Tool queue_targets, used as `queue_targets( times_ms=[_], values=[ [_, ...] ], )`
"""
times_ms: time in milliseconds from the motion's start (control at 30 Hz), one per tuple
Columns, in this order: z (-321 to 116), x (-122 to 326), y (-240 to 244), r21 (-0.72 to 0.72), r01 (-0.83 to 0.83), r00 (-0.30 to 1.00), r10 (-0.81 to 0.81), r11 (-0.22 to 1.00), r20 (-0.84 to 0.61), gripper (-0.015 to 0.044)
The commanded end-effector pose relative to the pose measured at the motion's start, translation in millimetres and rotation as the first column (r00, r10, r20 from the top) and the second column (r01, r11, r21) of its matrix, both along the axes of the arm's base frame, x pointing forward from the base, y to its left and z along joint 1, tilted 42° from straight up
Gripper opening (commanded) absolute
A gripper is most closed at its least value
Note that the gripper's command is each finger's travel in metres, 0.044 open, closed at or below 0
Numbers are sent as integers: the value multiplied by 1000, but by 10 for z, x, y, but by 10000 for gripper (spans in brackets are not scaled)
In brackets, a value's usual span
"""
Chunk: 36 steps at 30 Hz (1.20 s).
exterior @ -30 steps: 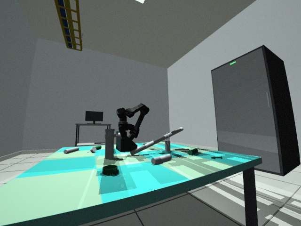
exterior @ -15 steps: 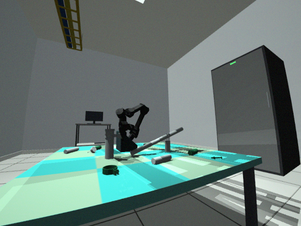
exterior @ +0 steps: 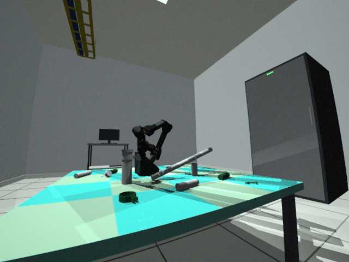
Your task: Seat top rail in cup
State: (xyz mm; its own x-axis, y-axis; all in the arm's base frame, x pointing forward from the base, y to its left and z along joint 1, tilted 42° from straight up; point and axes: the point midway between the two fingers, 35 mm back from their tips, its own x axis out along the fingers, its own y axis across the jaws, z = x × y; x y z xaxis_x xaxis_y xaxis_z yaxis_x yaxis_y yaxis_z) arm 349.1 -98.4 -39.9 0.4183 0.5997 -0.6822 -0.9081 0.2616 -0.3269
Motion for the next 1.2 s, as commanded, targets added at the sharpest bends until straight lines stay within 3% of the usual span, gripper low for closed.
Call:
queue_targets(
  times_ms=[0,633,1167],
  values=[
    [-5,-27,-9,1,-17,1000,17,1000,14,0],
    [-5,-138,-25,6,-108,990,107,994,92,0],
    [2,-114,-14,8,-93,993,92,996,80,0]
  ],
)
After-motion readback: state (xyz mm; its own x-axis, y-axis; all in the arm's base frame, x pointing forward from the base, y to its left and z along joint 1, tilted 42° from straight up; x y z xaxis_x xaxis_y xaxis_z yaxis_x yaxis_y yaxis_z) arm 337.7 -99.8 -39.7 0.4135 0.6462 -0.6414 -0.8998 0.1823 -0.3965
